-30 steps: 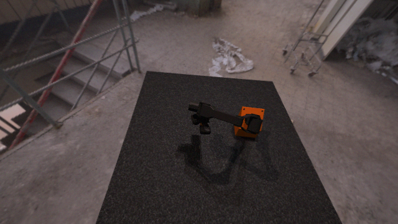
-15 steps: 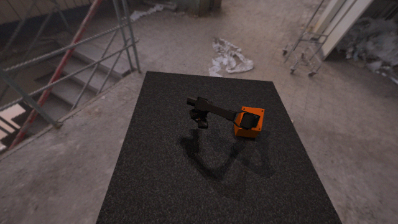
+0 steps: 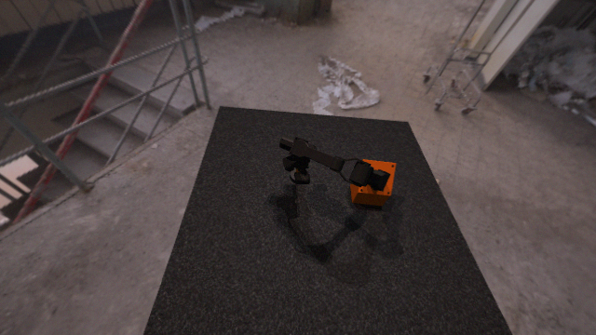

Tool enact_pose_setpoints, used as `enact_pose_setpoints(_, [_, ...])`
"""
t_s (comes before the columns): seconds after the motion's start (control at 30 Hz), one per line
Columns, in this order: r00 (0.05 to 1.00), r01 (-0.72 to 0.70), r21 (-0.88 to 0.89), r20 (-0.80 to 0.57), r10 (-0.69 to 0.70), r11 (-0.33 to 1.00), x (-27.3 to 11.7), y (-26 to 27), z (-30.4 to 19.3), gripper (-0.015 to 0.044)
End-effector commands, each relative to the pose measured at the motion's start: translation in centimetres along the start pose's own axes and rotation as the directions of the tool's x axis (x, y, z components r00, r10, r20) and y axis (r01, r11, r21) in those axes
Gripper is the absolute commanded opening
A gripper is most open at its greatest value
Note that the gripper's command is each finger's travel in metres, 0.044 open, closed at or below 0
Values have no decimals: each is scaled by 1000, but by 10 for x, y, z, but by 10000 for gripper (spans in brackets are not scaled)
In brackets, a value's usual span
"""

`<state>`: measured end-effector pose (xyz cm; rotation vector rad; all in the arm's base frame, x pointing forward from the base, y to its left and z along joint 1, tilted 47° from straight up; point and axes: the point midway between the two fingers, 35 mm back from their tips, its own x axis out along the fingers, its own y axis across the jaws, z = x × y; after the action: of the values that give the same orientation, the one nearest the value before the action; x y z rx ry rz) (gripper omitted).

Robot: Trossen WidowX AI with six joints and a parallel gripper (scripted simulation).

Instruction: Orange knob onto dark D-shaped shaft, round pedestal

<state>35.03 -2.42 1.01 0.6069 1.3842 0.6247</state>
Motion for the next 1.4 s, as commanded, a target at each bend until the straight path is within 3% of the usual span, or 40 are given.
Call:
enact_pose_setpoints(0.0, [1000, 9, -10, 10, -9, 1000, -1, -13, 2, 0])
enact_pose_setpoints(0.8, [1000, 0, -12, 11, 0, 1000, 20, -88, -12, 0])
enact_pose_setpoints(1.37, [1000, -1, -23, 11, 2, 1000, 43, -90, -12, 0])
